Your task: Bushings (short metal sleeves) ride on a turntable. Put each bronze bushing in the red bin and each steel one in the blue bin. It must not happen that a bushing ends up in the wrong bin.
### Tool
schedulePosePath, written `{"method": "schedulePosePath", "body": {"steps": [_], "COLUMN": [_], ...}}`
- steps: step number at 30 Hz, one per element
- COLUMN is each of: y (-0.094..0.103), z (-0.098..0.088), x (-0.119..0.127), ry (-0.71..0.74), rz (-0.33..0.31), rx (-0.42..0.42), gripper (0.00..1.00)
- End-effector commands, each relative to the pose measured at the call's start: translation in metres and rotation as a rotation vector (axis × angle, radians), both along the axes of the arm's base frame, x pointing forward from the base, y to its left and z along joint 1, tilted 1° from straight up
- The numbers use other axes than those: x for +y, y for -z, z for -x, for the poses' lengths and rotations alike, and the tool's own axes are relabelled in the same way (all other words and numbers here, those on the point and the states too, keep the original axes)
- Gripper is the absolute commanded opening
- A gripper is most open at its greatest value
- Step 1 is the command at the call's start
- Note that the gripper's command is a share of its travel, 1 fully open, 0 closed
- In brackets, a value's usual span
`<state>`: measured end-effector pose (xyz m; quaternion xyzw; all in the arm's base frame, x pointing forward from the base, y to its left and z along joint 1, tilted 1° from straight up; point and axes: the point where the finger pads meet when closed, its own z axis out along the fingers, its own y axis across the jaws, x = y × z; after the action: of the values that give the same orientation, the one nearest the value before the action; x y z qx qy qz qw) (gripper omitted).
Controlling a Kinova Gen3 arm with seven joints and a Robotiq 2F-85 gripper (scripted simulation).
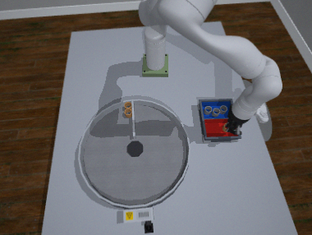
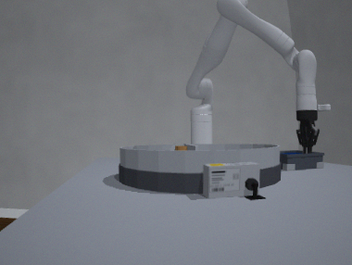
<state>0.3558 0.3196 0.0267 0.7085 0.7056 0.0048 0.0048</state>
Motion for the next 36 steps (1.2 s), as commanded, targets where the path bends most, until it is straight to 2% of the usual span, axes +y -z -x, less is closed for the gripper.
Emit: {"method": "schedulePosePath", "body": {"steps": [1, 33, 36], "y": [-0.002, -0.01, -0.04], "z": [-0.001, -0.001, 0.0], "x": [0.0, 0.0, 0.0], "ry": [0.0, 0.001, 0.0], "rz": [-0.001, -0.001, -0.001], "rx": [-0.003, -0.003, -0.002], "gripper": [0.16, 0.16, 0.16]}}
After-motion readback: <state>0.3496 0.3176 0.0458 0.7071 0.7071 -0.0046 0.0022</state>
